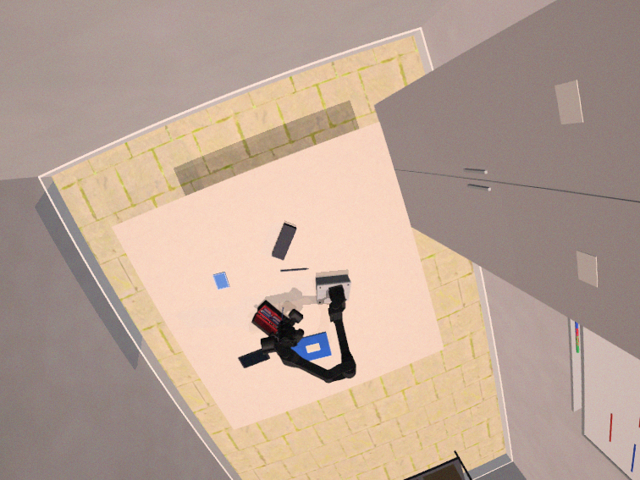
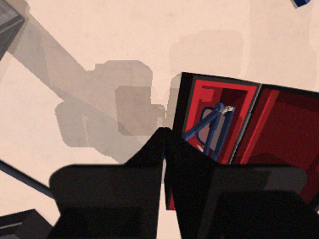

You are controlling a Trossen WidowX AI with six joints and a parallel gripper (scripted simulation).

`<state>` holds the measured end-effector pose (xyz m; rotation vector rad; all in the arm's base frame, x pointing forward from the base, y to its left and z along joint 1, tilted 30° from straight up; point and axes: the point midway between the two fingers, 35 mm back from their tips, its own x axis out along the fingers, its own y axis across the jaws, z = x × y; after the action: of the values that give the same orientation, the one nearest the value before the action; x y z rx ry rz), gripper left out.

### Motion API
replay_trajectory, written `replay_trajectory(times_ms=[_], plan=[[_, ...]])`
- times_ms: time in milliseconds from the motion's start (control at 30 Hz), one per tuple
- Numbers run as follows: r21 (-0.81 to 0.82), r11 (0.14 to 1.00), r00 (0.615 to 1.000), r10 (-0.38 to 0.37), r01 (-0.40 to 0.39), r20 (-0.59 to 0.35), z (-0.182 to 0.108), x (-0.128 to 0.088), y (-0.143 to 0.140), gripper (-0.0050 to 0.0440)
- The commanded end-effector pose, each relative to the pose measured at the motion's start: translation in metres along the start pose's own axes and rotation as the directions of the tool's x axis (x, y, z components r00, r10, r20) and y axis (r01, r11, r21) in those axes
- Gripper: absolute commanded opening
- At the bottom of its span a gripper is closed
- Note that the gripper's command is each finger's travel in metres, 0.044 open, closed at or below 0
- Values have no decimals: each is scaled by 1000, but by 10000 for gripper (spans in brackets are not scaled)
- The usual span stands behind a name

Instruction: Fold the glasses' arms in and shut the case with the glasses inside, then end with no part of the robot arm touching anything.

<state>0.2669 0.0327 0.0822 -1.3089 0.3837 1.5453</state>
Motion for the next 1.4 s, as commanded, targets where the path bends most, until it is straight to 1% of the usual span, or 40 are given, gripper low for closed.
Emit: replay_trajectory(times_ms=[0, 533, 867, 1367], plan=[[-3, 1000, 1000, -7, 7, 1, -3, 0, -2, 0], [-3, 1000, 1000, -7, 7, 1, -11, 0, -2, 0], [-3, 1000, 1000, -7, 7, 1, -8, 3, -12, 0], [-3, 1000, 1000, -7, 7, 1, -17, 4, -14, 0]])
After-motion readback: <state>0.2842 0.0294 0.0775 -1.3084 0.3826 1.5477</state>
